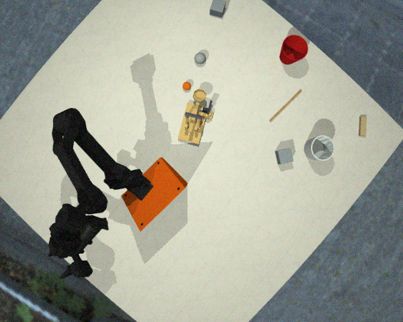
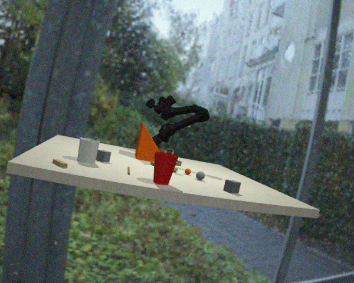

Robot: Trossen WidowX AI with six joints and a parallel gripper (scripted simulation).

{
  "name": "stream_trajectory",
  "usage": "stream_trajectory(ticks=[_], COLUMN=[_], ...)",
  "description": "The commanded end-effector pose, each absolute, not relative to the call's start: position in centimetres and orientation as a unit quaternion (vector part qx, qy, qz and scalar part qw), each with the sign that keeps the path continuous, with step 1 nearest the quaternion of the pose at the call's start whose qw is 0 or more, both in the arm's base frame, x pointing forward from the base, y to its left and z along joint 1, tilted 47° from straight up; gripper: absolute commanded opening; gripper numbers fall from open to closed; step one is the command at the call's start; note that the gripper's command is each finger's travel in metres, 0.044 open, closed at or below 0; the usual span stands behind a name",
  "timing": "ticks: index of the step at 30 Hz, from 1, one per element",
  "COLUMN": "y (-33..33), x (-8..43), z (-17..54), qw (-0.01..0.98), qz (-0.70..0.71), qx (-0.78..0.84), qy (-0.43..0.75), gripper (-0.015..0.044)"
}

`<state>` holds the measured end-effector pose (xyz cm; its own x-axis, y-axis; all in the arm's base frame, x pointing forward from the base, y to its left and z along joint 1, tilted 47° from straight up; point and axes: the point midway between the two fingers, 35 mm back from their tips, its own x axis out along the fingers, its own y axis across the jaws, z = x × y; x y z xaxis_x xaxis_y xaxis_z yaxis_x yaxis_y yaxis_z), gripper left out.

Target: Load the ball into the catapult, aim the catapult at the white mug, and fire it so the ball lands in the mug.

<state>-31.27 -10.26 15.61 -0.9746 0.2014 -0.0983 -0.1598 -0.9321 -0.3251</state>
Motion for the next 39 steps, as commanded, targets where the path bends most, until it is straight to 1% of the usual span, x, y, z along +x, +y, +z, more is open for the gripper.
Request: stream_trajectory(ticks=[1, 2, 11, 21, 24, 30, 39], y=[-10.4, -10.7, -17.0, -23.1, -24.3, -27.3, -31.0], x=[-31.3, -31.2, -30.0, -27.0, -25.8, -23.2, -18.0], z=[15.6, 15.5, 13.6, 11.4, 10.8, 9.4, 7.1], qw=[0.09, 0.082, -0.046, -0.18, -0.208, -0.282, -0.4], qz=[0.981, 0.98, 0.964, 0.924, 0.923, 0.886, 0.815], qx=[-0.066, -0.068, -0.097, -0.119, -0.126, -0.136, -0.15], qy=[-0.161, -0.166, -0.243, -0.315, -0.298, -0.34, -0.391], gripper=[0.0426, 0.044, 0.044, 0.044, 0.044, 0.044, 0.044])
